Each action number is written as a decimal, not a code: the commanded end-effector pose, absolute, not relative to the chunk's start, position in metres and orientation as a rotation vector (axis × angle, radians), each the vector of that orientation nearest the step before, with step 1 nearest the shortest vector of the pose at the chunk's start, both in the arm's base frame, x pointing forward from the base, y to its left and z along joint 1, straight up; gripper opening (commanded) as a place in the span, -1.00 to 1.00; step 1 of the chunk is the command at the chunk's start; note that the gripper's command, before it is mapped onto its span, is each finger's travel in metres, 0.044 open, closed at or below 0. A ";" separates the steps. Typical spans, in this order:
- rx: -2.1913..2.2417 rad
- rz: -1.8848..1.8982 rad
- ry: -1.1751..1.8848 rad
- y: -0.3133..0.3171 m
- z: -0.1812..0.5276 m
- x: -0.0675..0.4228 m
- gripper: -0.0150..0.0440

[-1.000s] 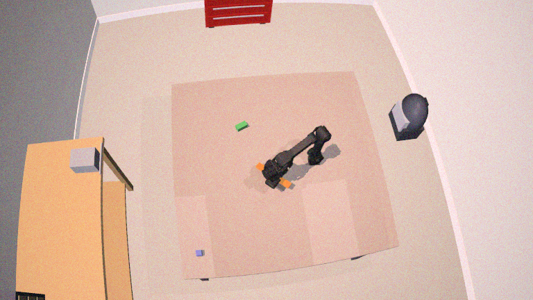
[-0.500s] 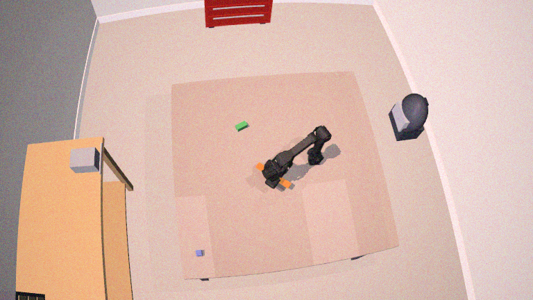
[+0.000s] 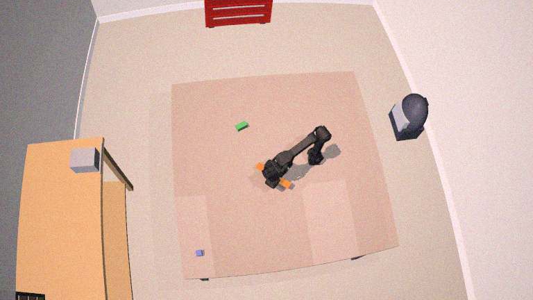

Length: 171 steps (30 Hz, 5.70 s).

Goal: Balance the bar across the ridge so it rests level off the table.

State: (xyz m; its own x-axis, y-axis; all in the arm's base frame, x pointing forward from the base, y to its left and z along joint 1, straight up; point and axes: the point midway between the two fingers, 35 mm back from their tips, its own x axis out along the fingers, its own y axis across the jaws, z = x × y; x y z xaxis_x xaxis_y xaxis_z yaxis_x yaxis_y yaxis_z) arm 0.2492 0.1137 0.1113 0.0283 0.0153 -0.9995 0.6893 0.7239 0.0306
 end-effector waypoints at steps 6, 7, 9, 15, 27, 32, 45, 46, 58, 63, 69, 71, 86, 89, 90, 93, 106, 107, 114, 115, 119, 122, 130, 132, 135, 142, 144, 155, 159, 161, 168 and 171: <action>0.607 -0.575 1.468 0.113 0.109 0.249 -0.49; 0.607 -0.575 1.468 0.113 0.109 0.249 -0.49; 0.607 -0.575 1.468 0.113 0.108 0.249 -0.49; 0.607 -0.575 1.468 0.113 0.108 0.249 -0.49; 0.607 -0.575 1.468 0.113 0.107 0.248 -0.49; 0.607 -0.575 1.468 0.113 0.107 0.248 -0.49; 0.607 -0.575 1.468 0.113 0.109 0.248 -0.49; 0.607 -0.575 1.468 0.113 0.109 0.248 -0.49; 0.613 -0.571 1.466 0.114 0.110 0.249 -0.49; 0.613 -0.571 1.466 0.114 0.110 0.249 -0.49; 0.613 -0.571 1.466 0.114 0.110 0.249 -0.49; 0.613 -0.571 1.466 0.114 0.110 0.249 -0.49; 0.613 -0.571 1.466 0.114 0.110 0.249 0.07; 0.613 -0.571 1.466 0.114 0.110 0.249 0.07; 0.613 -0.571 1.466 0.114 0.110 0.249 0.07; 0.613 -0.571 1.466 0.114 0.110 0.249 0.07; 0.613 -0.571 1.466 0.114 0.110 0.249 0.08; 0.613 -0.571 1.466 0.114 0.110 0.249 0.08; 0.613 -0.571 1.466 0.114 0.110 0.249 0.09; 0.613 -0.571 1.466 0.114 0.110 0.249 0.09; 0.613 -0.571 1.466 0.114 0.110 0.249 0.09; 0.613 -0.571 1.466 0.114 0.110 0.249 0.09; 0.613 -0.571 1.466 0.114 0.110 0.249 0.14; 0.613 -0.571 1.466 0.114 0.110 0.249 0.14; 0.613 -0.571 1.466 0.114 0.110 0.249 0.14; 0.613 -0.571 1.466 0.114 0.110 0.249 0.31; 0.613 -0.571 1.466 0.114 0.110 0.249 0.49; 0.613 -0.571 1.465 0.115 0.125 0.251 1.00; 0.613 -0.571 1.465 0.115 0.171 0.252 1.00; 0.613 -0.571 1.465 0.114 0.194 0.249 1.00; 0.613 -0.571 1.465 0.113 0.210 0.247 1.00; 0.613 -0.571 1.465 0.113 0.210 0.247 1.00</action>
